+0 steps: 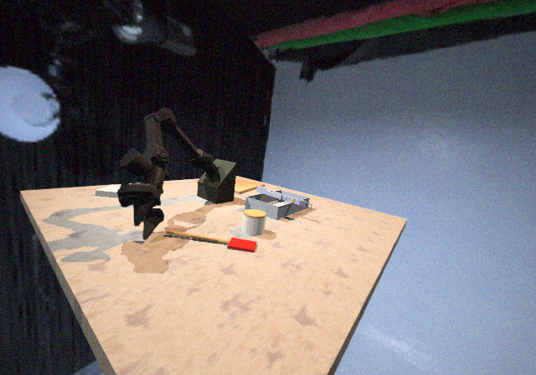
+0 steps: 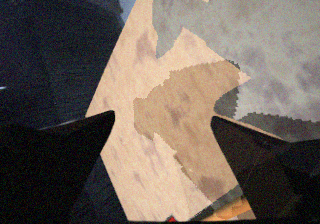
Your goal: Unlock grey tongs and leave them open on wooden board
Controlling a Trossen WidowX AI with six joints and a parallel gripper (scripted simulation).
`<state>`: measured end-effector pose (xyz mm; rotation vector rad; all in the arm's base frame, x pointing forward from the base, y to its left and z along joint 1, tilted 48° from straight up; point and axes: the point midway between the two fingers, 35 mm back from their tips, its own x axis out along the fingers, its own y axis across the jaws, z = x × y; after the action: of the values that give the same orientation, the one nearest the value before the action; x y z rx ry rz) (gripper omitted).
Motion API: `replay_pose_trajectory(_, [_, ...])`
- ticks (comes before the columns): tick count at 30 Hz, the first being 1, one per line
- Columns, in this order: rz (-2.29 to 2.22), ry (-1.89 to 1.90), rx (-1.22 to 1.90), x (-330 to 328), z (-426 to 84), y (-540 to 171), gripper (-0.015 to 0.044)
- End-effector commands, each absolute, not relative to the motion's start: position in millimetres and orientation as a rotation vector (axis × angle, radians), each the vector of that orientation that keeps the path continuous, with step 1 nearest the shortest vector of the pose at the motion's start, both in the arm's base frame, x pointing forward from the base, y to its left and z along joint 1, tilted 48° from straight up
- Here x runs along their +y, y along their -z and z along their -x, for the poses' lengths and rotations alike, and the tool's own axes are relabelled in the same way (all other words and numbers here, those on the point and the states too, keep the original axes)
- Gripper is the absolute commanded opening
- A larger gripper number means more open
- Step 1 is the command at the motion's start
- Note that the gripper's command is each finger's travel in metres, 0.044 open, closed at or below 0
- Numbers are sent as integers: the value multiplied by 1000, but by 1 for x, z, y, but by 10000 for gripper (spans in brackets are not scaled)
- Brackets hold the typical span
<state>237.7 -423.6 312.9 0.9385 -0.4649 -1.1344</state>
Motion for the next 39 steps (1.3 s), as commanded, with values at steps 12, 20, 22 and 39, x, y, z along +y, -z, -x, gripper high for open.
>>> replay_pose_trajectory(12, [-856, 980, 173, -302, -411, -199, 440])
replay_pose_trajectory(20, [-712, 860, 440, -219, -460, -151, 440])
replay_pose_trajectory(22, [-686, 858, 501, -204, -464, -135, 440])
replay_pose_trajectory(39, [60, 835, 1342, -34, -415, 58, 440])
